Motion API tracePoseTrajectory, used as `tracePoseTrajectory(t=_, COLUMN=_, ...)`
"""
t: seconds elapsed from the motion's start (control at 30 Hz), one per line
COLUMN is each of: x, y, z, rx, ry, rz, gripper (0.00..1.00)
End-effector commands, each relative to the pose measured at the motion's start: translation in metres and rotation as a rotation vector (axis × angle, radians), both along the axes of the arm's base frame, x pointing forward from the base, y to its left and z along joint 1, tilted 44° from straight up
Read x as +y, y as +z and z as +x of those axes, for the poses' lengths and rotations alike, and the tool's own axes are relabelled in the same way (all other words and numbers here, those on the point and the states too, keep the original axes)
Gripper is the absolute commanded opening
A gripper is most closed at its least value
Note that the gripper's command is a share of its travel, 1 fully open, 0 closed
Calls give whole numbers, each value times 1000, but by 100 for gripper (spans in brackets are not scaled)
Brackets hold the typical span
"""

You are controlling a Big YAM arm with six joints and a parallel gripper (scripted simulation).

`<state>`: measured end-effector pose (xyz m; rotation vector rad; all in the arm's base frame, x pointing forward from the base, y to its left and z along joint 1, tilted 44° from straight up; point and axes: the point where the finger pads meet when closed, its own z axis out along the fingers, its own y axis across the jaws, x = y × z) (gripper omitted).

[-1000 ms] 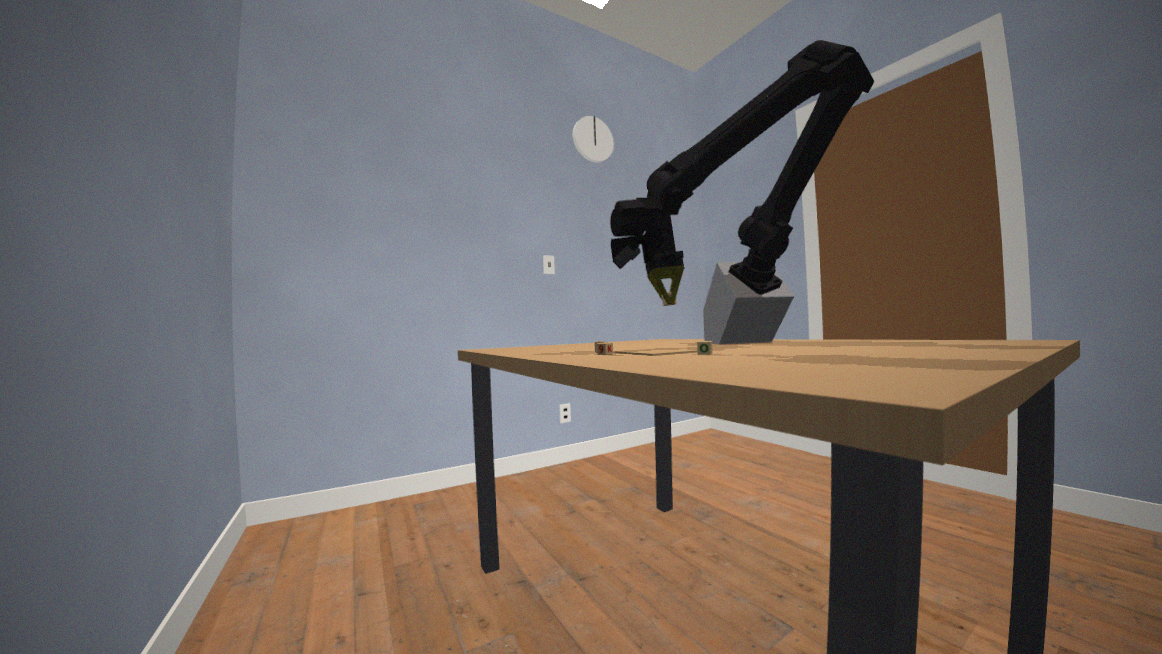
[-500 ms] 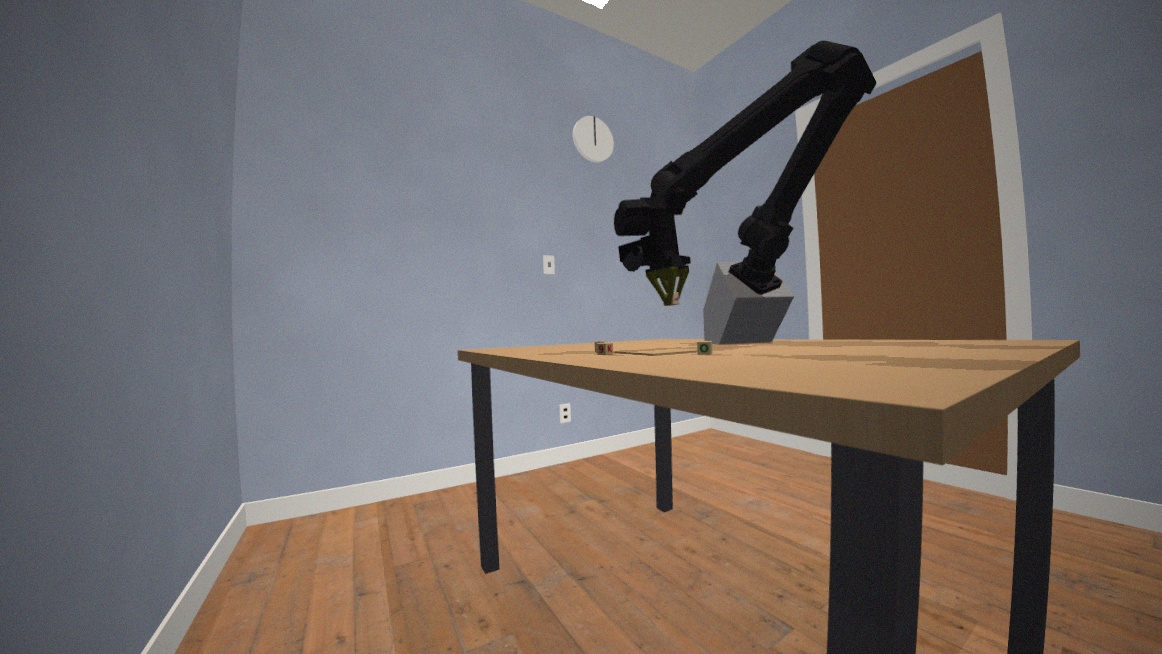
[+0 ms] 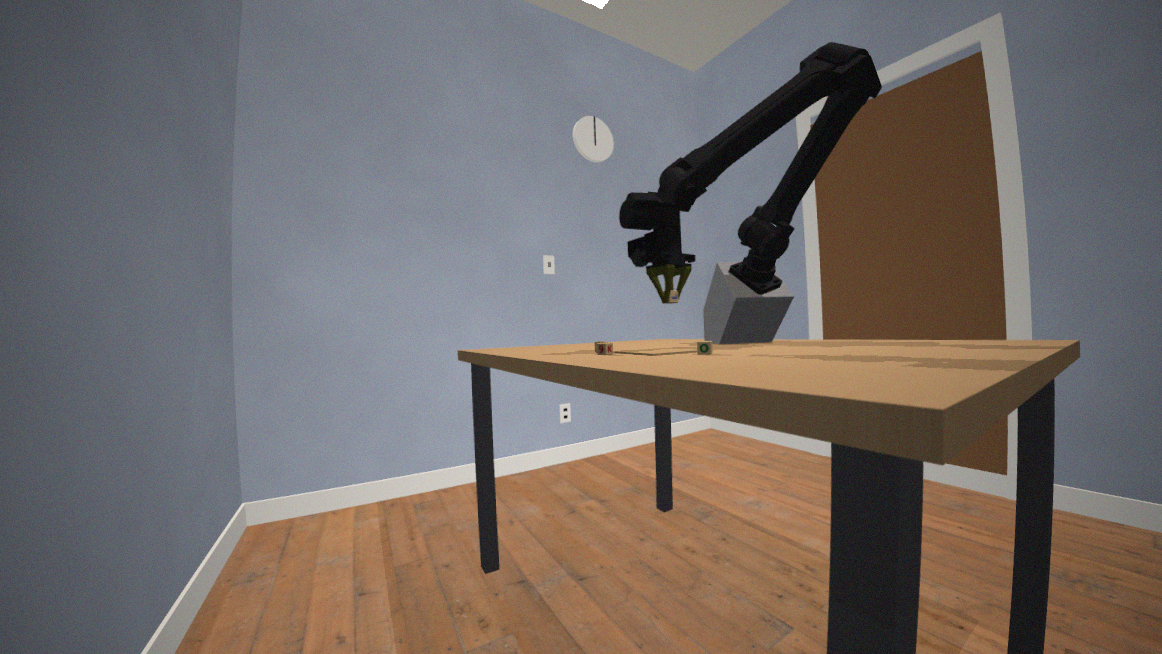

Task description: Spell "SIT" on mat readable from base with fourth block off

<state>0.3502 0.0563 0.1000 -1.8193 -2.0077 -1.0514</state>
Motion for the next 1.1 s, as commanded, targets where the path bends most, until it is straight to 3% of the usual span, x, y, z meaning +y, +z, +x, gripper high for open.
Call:
tracePoseTrajectory(t=0.0, x=3, y=5, z=6, rx=-11, ry=-11, rz=-2, gripper=20)
tracePoseTrajectory(t=0.2, x=8, y=-7, z=6, rx=8, ry=-12, rz=1, gripper=20)
tracePoseTrajectory(t=0.23, x=9, y=1, z=18, rx=-20, ry=-12, rz=-2, gripper=20)
tracePoseTrajectory(t=0.3, x=15, y=-16, z=7, rx=13, ry=-12, rz=1, gripper=20)
tracePoseTrajectory(t=0.7, x=51, y=-56, z=21, rx=14, ry=-12, rz=2, gripper=20)
tracePoseTrajectory(t=0.77, x=51, y=-56, z=21, rx=14, ry=-12, rz=2, gripper=20)
tracePoseTrajectory(t=0.8, x=54, y=-53, z=31, rx=-3, ry=-12, rz=2, gripper=20)
tracePoseTrajectory(t=1.07, x=60, y=-70, z=30, rx=11, ry=-24, rz=3, gripper=20)
